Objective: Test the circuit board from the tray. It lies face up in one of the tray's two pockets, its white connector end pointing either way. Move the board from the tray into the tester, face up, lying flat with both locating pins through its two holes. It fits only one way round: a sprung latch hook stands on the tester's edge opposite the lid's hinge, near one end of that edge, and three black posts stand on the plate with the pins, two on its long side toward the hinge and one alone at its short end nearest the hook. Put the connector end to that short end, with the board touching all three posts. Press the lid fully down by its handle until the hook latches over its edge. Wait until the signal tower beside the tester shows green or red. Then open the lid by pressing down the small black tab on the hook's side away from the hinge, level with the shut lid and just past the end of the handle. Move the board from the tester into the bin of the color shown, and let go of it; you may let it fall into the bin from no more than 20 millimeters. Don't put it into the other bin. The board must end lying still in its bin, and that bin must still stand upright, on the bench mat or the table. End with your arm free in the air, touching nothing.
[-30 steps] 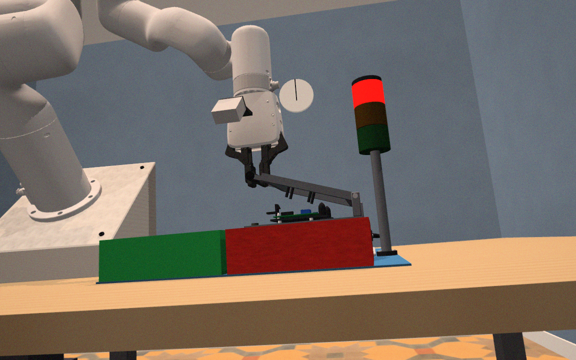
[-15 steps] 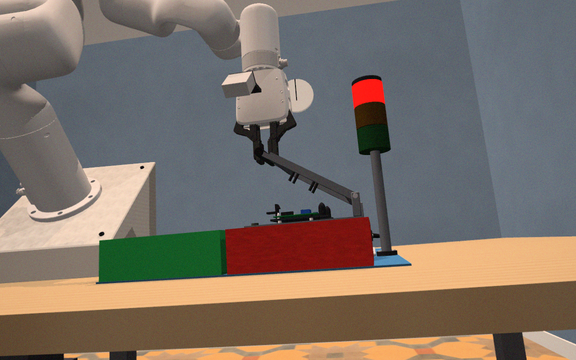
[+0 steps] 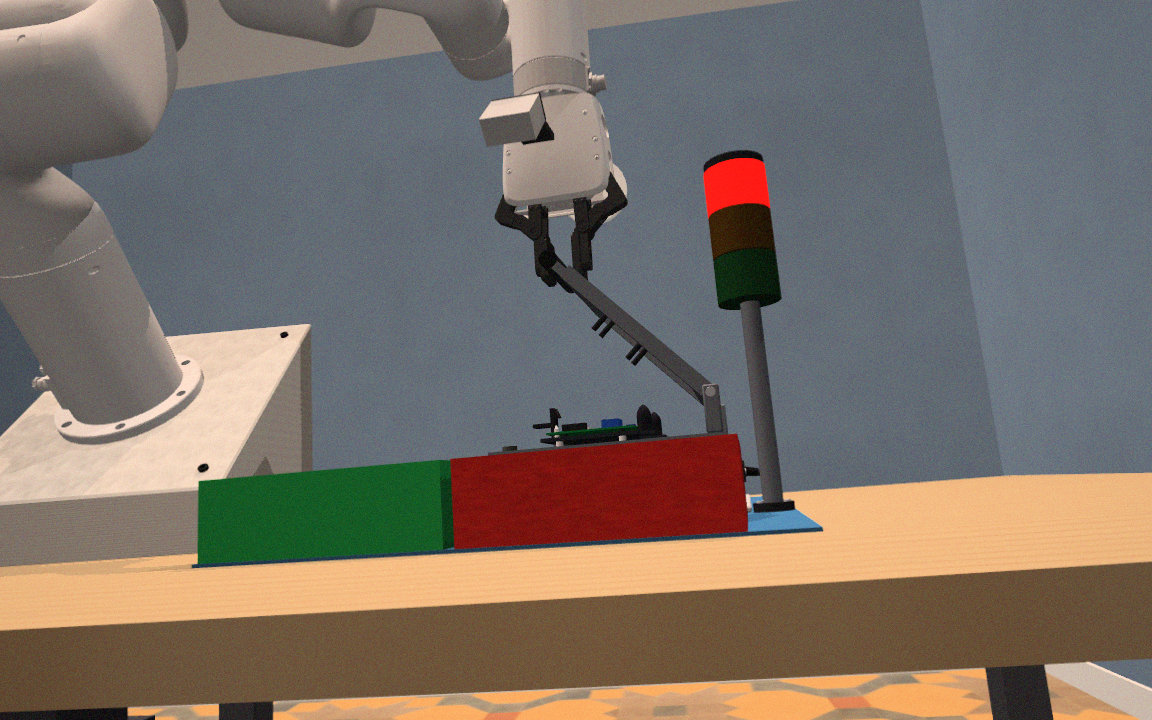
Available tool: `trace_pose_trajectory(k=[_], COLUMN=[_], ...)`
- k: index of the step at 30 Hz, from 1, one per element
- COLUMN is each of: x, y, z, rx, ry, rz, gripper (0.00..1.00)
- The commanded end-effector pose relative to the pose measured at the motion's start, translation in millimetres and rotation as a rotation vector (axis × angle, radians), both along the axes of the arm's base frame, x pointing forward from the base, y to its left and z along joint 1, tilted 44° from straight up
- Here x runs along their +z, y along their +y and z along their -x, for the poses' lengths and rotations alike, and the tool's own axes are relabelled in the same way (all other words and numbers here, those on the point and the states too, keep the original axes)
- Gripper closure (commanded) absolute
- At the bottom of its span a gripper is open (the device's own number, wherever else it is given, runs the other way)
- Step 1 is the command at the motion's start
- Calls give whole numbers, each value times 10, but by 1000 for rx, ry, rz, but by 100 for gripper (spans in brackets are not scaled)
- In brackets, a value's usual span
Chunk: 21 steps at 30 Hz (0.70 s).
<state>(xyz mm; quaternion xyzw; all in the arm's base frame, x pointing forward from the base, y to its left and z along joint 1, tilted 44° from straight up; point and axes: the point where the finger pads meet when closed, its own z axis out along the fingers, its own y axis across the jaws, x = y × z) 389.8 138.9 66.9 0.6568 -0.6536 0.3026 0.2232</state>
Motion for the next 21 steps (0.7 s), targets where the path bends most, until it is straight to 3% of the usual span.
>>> trace_pose_trajectory(k=[1, 21], x=[91, 327], y=[92, 290], z=[-149, -601], rx=[8, 8], ry=[-8, -8], rz=[-1, -1], gripper=[100, 100])
